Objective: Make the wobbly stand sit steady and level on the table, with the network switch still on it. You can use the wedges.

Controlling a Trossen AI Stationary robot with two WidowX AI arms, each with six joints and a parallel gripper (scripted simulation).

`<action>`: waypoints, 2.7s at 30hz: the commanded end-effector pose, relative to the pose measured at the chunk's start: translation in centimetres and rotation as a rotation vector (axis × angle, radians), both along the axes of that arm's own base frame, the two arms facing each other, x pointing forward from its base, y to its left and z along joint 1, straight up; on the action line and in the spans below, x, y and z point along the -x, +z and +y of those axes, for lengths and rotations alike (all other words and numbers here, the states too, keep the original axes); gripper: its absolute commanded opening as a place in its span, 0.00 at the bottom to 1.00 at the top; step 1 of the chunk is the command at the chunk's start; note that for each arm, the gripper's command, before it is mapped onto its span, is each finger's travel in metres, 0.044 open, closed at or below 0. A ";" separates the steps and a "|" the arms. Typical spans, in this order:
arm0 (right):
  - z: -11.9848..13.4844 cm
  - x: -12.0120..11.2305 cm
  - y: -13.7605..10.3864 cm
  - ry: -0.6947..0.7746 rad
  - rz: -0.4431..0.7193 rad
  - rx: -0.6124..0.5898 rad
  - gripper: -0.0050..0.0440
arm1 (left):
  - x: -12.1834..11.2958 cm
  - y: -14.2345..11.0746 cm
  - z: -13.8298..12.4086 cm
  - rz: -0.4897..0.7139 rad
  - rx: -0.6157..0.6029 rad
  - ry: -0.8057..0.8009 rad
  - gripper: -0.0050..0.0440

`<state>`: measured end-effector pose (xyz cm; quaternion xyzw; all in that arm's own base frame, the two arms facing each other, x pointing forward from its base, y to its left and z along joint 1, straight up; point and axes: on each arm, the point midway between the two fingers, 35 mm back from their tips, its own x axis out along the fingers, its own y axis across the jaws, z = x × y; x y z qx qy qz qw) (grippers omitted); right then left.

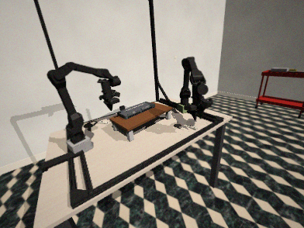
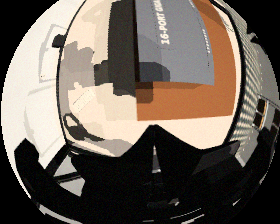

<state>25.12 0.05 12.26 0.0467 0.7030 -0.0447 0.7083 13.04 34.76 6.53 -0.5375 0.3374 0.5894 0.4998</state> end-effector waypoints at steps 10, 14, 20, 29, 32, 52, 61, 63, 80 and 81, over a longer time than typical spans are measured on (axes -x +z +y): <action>0.0 0.0 0.0 0.000 0.000 0.000 0.10 | 1.9 -3.8 -5.0 0.070 0.231 0.067 0.59; 0.0 0.0 0.0 0.000 0.000 0.000 0.10 | 1.9 -3.8 -5.0 0.070 0.231 0.067 0.59; 0.0 0.0 0.0 0.000 0.000 0.000 0.10 | 1.9 -3.8 -5.0 0.070 0.231 0.067 0.59; 0.0 0.0 0.0 0.000 0.000 0.000 0.10 | 1.9 -3.8 -5.0 0.070 0.231 0.067 0.59; 0.0 0.0 0.0 0.000 0.000 0.000 0.10 | 1.9 -3.8 -5.0 0.070 0.231 0.067 0.59; 0.0 0.0 0.0 0.000 0.000 0.000 0.10 | 1.9 -10.1 -5.0 0.070 0.231 0.067 0.59; 0.0 0.0 0.0 0.000 0.000 0.000 0.10 | 1.9 -10.1 -5.0 0.070 0.231 0.067 0.59; 0.0 0.0 0.0 0.000 0.000 0.000 0.10 | 1.9 -10.1 -5.0 0.070 0.231 0.067 0.59; 0.0 0.0 0.0 0.000 0.000 0.000 0.10 | 1.9 -9.8 -4.8 0.073 0.223 0.063 0.10; 0.0 0.0 0.0 0.000 0.000 0.000 0.10 | 1.9 -9.8 -4.8 0.073 0.223 0.063 0.10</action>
